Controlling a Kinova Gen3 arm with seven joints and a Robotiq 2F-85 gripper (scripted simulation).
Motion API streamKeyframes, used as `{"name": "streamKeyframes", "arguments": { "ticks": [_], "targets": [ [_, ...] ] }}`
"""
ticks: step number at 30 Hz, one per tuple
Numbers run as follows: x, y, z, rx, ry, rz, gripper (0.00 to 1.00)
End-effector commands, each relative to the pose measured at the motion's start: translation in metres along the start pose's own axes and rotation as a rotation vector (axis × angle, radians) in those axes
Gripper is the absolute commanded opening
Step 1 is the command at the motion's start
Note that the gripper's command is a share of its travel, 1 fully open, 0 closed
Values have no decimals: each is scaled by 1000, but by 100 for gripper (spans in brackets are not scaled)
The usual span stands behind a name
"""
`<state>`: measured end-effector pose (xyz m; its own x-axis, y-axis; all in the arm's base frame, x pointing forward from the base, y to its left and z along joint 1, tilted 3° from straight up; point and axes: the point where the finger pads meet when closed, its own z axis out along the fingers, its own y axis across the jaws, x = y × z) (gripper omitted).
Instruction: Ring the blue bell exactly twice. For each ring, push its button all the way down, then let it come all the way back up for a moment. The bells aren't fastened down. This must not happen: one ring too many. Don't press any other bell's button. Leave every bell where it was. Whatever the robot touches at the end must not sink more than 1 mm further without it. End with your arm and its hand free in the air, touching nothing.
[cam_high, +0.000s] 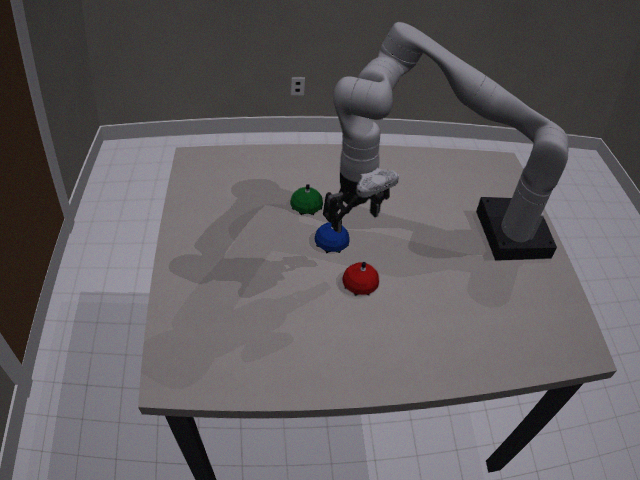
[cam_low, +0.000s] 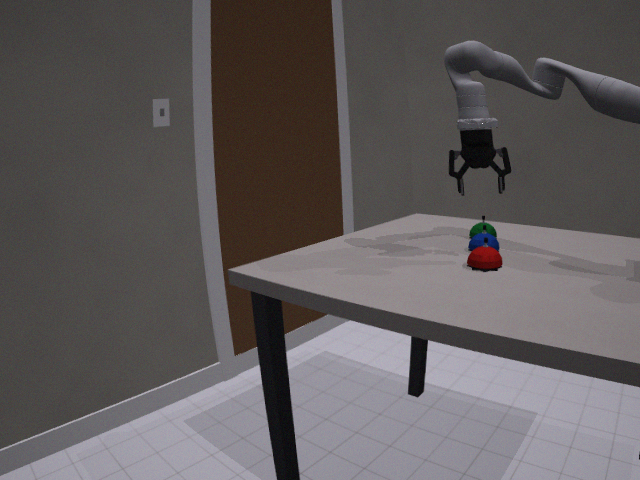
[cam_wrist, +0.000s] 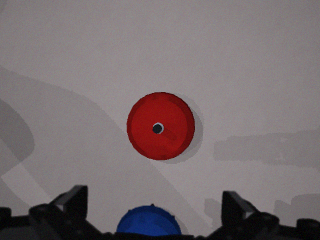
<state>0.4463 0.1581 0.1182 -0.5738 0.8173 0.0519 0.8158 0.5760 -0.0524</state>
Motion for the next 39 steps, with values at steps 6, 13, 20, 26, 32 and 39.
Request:
{"name": "streamKeyframes", "arguments": {
  "ticks": [6,13,20,26,32,39],
  "targets": [
    [-5,-1,0,-1,2,10,100],
    [-15,-2,1,-9,3,15,100],
    [-23,-3,2,-16,4,20,100],
    [-32,-4,3,-22,5,25,100],
    [-39,-5,4,-29,6,29,100],
    [-39,-5,4,-29,6,29,100]
  ]
}}
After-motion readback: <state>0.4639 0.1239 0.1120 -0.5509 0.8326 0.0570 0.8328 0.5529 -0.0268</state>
